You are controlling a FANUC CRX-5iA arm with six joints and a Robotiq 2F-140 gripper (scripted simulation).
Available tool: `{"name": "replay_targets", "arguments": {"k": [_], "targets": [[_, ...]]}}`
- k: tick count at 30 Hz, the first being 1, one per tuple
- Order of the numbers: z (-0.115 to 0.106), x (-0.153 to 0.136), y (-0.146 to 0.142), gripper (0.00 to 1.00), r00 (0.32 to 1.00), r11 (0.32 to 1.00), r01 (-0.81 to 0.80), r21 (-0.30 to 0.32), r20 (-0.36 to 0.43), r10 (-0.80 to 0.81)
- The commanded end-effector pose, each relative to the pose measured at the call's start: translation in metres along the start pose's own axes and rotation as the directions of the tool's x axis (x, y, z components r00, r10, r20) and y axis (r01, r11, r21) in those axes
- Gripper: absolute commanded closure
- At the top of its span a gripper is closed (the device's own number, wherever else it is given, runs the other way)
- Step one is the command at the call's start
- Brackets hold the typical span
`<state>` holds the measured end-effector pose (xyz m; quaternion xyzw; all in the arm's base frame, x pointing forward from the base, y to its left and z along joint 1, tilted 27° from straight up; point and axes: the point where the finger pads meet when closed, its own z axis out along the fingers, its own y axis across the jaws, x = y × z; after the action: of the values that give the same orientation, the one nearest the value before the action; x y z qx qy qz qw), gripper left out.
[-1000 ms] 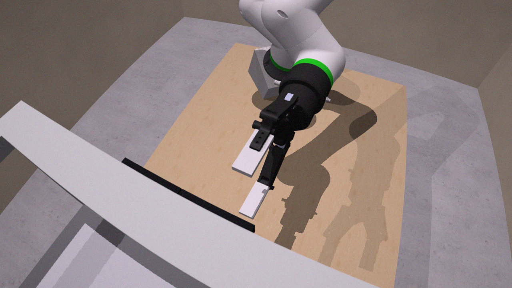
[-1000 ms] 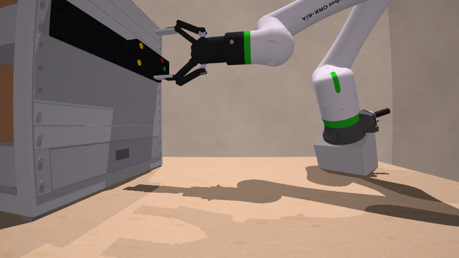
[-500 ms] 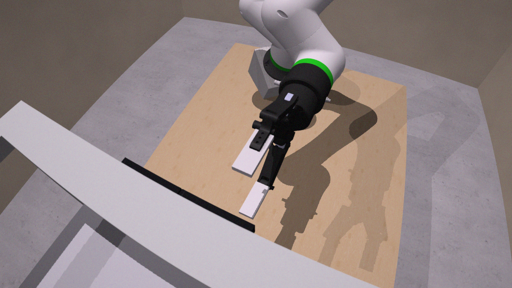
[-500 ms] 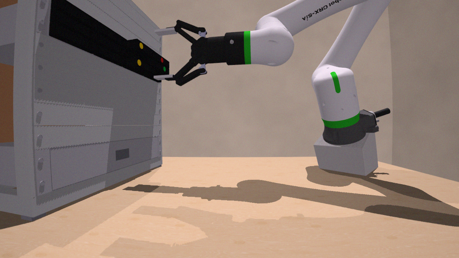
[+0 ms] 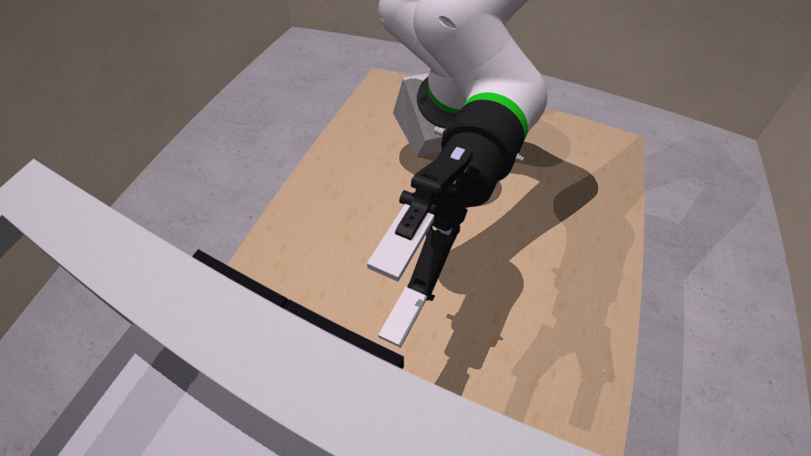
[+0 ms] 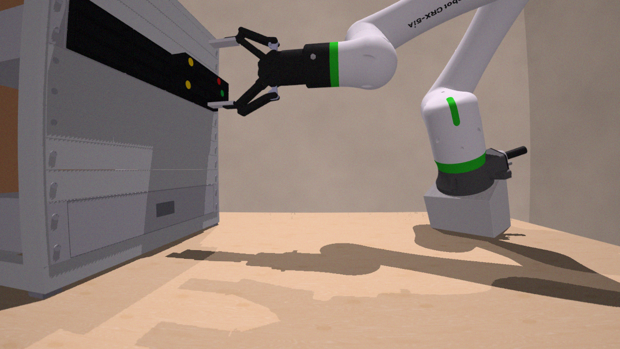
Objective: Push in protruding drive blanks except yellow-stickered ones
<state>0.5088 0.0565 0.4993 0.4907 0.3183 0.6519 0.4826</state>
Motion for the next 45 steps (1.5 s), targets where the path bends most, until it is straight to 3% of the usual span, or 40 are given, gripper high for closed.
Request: {"name": "replay_targets", "arguments": {"k": [1, 19, 34, 45], "targets": [[0.0, 0.0, 0.0, 0.0, 1.0, 1.0, 0.0, 0.0, 0.0, 0.0], [-0.001, -0.023, 0.002, 0.0, 1.0, 1.0, 0.0, 0.0, 0.0, 0.0], [-0.004, -0.113, 0.008, 0.0, 1.0, 1.0, 0.0, 0.0, 0.0, 0.0], [-0.006, -0.154, 0.011, 0.0, 1.0, 1.0, 0.0, 0.0, 0.0, 0.0]]}}
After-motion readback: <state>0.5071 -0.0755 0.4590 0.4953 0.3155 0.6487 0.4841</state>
